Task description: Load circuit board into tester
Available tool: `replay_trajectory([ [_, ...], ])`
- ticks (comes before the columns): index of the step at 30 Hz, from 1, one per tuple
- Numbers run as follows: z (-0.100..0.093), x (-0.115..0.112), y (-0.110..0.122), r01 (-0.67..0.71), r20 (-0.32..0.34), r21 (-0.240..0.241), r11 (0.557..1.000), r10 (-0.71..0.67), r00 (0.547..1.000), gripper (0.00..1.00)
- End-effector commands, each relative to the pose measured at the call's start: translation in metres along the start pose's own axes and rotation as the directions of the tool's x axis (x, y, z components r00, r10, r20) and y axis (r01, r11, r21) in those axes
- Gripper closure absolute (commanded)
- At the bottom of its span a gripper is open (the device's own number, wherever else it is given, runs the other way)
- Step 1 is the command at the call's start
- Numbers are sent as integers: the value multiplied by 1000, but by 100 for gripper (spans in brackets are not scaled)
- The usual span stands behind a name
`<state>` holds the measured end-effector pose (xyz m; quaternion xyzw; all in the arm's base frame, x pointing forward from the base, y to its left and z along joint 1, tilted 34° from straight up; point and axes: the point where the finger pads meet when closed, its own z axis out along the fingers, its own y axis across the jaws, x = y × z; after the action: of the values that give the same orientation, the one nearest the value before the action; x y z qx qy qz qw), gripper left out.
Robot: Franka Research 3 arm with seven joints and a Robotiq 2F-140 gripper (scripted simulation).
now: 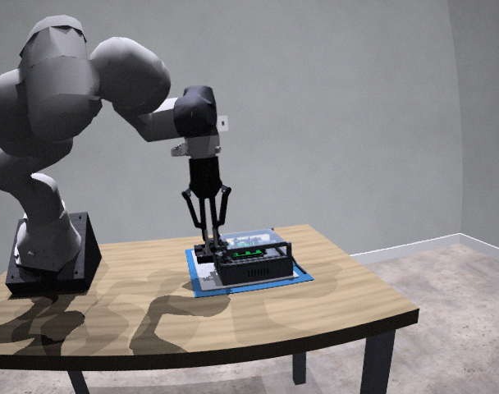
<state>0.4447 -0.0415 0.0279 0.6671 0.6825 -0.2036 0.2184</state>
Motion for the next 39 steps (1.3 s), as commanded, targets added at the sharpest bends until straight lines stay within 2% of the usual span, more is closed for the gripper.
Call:
replay_trajectory([
  [1,6,0,1,-2,-6,1,1000,2,1000,100],
  [2,6,0,1,-2,-6,1,1000,2,1000,100],
  [3,6,0,1,-2,-6,1,1000,2,1000,70],
  [39,5,0,1,-2,-6,1,1000,2,1000,70],
])
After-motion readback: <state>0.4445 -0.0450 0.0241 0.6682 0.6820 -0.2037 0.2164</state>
